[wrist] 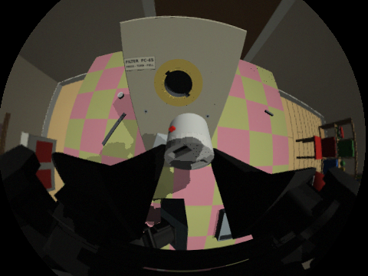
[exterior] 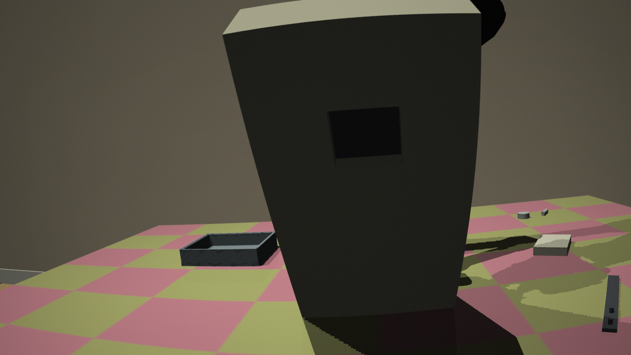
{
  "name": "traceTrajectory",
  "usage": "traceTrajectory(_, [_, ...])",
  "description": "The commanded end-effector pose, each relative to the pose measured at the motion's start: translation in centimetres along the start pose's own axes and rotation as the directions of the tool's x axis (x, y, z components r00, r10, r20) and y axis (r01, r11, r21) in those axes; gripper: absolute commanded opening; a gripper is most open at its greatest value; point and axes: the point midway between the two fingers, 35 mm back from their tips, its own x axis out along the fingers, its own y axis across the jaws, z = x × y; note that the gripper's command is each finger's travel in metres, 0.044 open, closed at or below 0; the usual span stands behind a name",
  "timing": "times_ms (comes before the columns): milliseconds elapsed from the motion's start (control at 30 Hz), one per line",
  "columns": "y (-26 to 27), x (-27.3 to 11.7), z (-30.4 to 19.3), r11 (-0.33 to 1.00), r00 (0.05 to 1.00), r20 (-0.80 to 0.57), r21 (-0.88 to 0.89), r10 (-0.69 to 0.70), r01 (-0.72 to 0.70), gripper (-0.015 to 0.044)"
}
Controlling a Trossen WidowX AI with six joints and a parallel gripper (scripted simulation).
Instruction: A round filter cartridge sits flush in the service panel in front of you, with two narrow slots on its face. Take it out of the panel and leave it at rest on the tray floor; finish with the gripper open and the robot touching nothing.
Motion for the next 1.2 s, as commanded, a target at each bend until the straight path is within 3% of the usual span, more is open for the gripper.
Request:
traceTrajectory(0, [-2.4, 0.0, 0.1, 1.0, 1.0, 0.003, -0.001, -0.005, 0.005, 0.0])
traceTrajectory(300, [-6.8, 0.7, -0.1, 1.0, 1.0, 0.004, -0.004, -0.007, 0.007, 0.0])
traceTrajectory(400, [-5.9, 0.8, -0.2, 1.0, 1.0, -0.002, 0.009, -0.003, 0.003, 0.0])
traceTrajectory(667, [-10.7, -0.7, -2.7, 0.953, 0.988, -0.061, 0.261, -0.144, 0.155, 0.0])
traceTrajectory(900, [-15.1, -2.5, -5.4, 0.818, 0.953, -0.123, 0.491, -0.277, 0.301, 0.0])
traceTrajectory(1167, [-19.8, -4.8, -9.0, 0.56, 0.887, -0.203, 0.711, -0.414, 0.425, 0.0])
